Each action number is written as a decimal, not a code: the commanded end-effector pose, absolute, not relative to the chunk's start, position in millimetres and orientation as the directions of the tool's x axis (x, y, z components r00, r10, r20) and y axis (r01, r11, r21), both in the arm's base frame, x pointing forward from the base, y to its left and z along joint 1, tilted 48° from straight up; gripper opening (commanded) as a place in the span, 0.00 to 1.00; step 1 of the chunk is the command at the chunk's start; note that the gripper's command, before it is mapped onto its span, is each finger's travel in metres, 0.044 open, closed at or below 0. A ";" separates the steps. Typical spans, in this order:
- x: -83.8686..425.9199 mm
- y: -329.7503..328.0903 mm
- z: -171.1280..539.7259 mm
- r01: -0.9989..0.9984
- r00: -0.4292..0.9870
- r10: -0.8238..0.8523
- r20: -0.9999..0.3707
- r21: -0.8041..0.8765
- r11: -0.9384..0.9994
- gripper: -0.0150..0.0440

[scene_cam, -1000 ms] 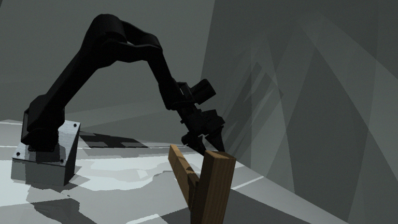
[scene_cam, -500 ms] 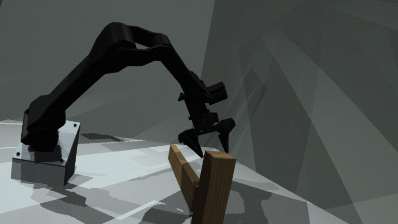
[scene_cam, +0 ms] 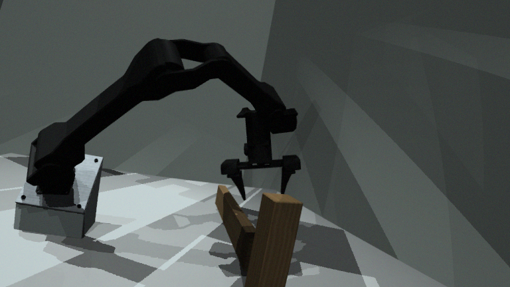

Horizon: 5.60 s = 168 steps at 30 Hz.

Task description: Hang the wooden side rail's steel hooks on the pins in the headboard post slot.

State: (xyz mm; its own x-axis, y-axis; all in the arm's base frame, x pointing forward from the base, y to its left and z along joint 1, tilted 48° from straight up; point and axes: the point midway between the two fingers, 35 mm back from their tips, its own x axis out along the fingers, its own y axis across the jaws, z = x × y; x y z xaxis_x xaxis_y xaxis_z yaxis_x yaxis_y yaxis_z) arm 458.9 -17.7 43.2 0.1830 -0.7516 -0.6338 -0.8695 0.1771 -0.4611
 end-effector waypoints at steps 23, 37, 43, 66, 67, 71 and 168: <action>419.1 -43.4 48.0 -0.988 -0.082 -0.739 -0.669 -0.046 0.150 1.00; 418.0 -57.5 35.3 -0.988 -0.081 -0.739 -0.669 -0.046 0.150 1.00; 417.9 -64.6 28.7 -0.988 -0.081 -0.739 -0.669 -0.046 0.150 1.00; 415.0 -92.2 4.2 -0.988 -0.081 -0.740 -0.668 -0.047 0.150 1.00; 414.8 -93.3 3.1 -0.988 -0.081 -0.740 -0.668 -0.047 0.150 1.00; 413.8 -98.1 -0.9 -0.988 -0.081 -0.740 -0.667 -0.046 0.150 1.00; 395.6 -103.6 -4.4 -0.996 -0.080 -0.741 -0.667 0.034 0.078 0.25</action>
